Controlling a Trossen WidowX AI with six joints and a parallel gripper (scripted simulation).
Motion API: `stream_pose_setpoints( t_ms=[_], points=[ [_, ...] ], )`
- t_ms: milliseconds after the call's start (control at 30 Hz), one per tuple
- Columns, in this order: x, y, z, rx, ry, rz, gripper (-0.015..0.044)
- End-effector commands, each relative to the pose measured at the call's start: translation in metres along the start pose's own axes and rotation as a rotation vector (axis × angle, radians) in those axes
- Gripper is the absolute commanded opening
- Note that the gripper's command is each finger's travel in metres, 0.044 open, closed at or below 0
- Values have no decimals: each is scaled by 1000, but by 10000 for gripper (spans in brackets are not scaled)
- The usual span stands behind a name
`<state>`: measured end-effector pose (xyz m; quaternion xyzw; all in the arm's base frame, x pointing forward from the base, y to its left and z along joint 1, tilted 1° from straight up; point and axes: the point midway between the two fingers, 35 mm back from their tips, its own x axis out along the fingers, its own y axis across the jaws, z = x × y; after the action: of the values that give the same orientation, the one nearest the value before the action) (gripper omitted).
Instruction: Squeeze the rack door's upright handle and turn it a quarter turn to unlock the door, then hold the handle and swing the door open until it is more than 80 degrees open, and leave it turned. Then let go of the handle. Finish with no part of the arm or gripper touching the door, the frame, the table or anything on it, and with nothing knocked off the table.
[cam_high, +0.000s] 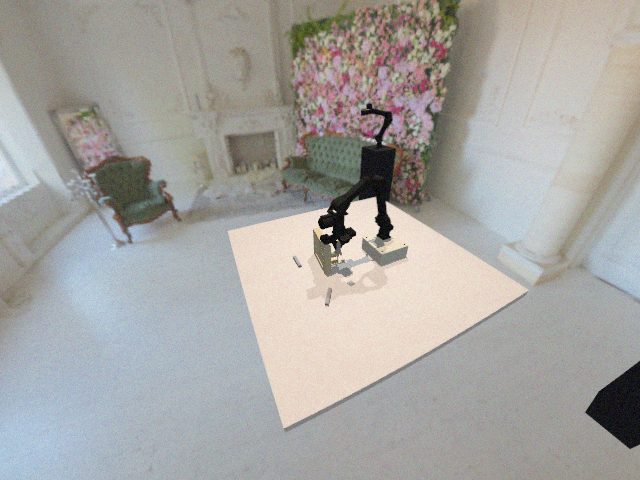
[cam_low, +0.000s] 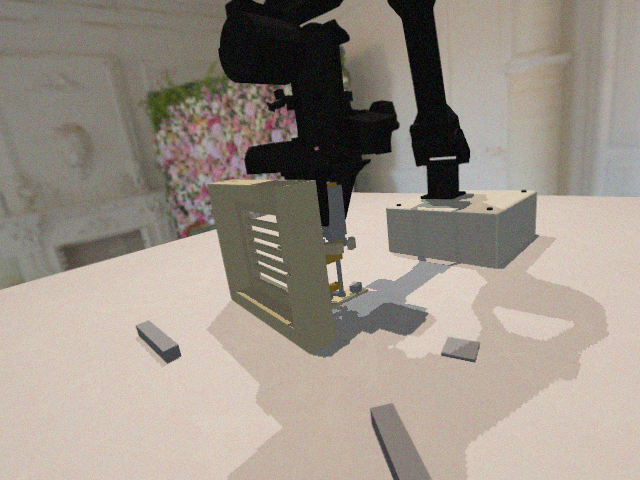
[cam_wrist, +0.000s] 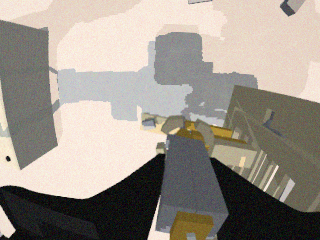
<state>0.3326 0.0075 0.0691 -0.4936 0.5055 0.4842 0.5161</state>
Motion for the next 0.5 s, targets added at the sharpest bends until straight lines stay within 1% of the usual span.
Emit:
stream_pose_setpoints(
  t_ms=[0,267,467],
  points=[
    [0,0,0,-185,2,0,23],
    [0,0,0,-217,2,0,23],
    [0,0,0,-217,2,0,180]
  ],
)
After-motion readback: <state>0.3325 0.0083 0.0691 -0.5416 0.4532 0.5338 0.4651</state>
